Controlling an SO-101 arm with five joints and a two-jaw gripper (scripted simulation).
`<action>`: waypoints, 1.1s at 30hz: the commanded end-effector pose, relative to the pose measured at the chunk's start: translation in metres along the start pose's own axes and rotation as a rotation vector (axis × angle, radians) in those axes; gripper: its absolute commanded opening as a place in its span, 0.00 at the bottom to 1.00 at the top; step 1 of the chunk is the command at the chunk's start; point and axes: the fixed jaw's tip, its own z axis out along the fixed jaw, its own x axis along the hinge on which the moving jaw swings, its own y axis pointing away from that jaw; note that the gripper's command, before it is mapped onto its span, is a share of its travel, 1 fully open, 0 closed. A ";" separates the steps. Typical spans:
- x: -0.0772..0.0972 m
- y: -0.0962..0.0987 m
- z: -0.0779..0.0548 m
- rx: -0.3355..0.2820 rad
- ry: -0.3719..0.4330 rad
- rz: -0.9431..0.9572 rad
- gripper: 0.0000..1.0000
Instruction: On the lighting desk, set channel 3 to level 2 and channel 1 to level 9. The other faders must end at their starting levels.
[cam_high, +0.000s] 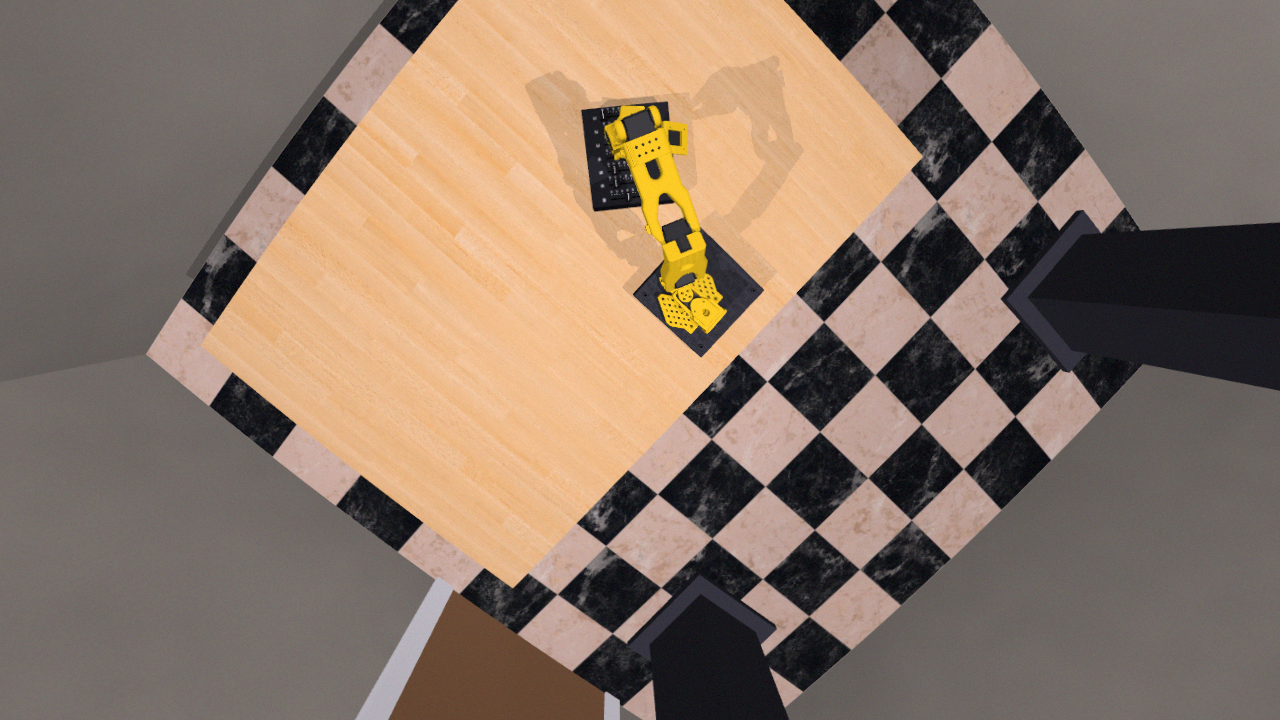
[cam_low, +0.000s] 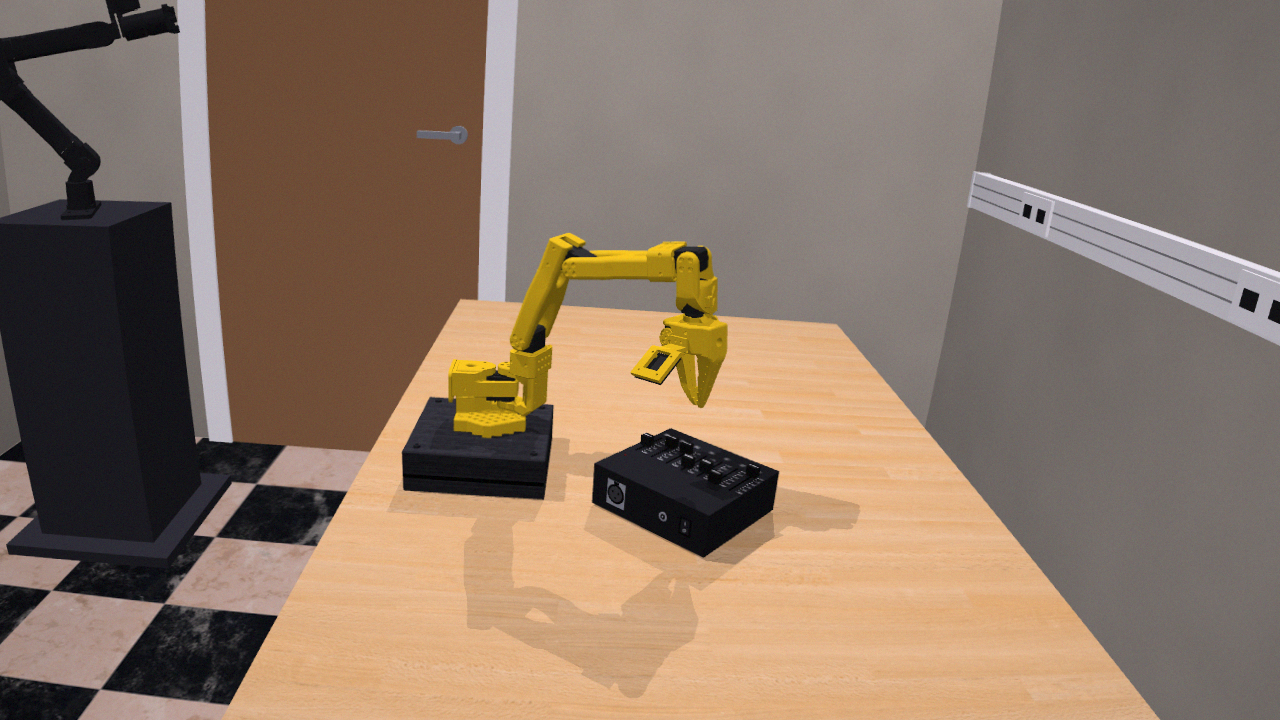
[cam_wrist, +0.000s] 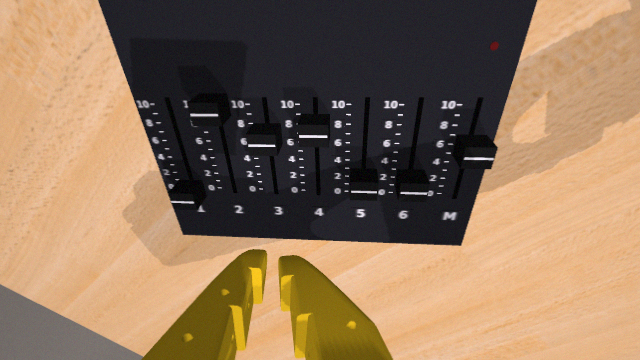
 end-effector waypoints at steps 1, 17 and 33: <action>0.004 0.000 0.006 0.022 -0.006 -0.023 0.00; 0.009 0.000 0.014 0.043 -0.013 -0.039 0.00; 0.009 0.000 0.014 0.043 -0.013 -0.039 0.00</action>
